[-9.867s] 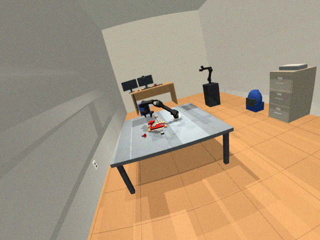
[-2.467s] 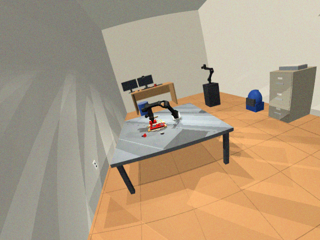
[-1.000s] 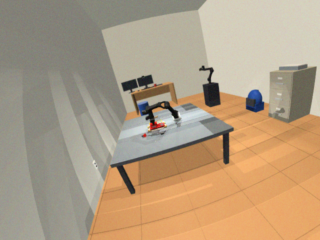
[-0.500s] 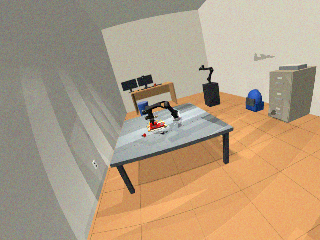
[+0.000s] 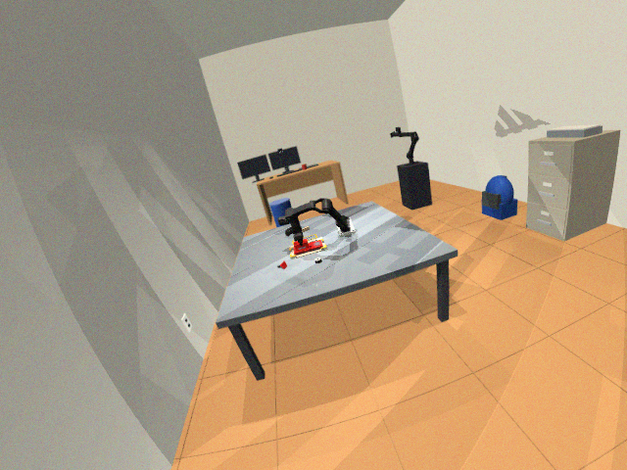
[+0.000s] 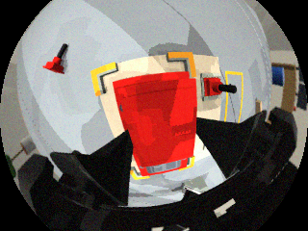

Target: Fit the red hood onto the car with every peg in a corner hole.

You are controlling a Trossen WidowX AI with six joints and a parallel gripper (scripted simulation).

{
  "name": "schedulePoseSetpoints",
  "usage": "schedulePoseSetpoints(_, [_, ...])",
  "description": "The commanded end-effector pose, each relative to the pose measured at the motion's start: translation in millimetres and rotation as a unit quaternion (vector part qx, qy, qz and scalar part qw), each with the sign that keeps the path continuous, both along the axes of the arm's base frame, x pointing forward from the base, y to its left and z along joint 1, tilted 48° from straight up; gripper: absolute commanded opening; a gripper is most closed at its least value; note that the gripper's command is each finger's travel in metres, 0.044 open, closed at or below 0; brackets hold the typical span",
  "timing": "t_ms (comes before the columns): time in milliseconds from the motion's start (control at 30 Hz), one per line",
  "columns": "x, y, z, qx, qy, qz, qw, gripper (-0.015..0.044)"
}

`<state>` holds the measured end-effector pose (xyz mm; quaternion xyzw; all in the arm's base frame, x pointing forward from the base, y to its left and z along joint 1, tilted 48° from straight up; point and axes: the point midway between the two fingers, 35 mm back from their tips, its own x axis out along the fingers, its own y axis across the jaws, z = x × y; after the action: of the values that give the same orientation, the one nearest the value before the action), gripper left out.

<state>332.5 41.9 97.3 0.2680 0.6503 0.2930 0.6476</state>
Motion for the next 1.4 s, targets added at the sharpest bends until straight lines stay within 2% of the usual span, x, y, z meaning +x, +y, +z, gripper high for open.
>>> schedulePoseSetpoints(0, [0.3, 1.5, -0.2, 0.002, 0.001, -0.003, 1.0, 0.0])
schedulePoseSetpoints(1367, [0.1, 11.3, -9.5, 0.002, 0.0, -0.002, 1.0, 0.0])
